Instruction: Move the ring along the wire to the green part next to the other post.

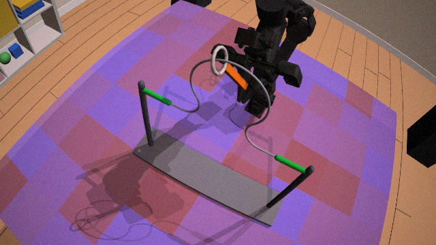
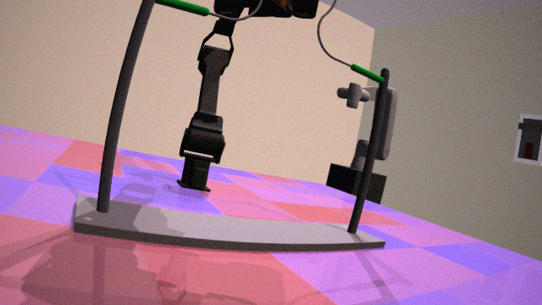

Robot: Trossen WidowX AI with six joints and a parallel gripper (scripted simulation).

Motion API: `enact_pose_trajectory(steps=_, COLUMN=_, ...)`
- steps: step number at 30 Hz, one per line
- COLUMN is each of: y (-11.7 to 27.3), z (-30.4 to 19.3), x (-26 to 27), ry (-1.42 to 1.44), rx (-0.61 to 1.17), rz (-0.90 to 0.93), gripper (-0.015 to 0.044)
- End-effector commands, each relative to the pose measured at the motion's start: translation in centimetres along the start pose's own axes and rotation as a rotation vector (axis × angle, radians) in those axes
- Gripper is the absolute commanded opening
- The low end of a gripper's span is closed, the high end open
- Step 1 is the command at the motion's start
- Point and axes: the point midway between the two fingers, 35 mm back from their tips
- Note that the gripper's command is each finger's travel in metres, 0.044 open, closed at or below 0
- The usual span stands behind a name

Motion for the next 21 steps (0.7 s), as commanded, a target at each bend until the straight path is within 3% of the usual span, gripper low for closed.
enact_pose_trajectory(steps=1, y=0.0, z=0.0, x=-0.2, ry=0.048, rx=-0.004, rz=-0.027, gripper=-0.0150)
enact_pose_trajectory(steps=21, y=-0.1, z=0.0, x=-1.2, ry=0.284, rx=-0.018, rz=-0.169, gripper=-0.0150)
Point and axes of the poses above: the point midway between the two fingers, 35 mm back from their tips, its own y axis back along the fingers, its own x axis across the jaws, z = x × y, and after that the axes turned 8 degrees about y, right-handed
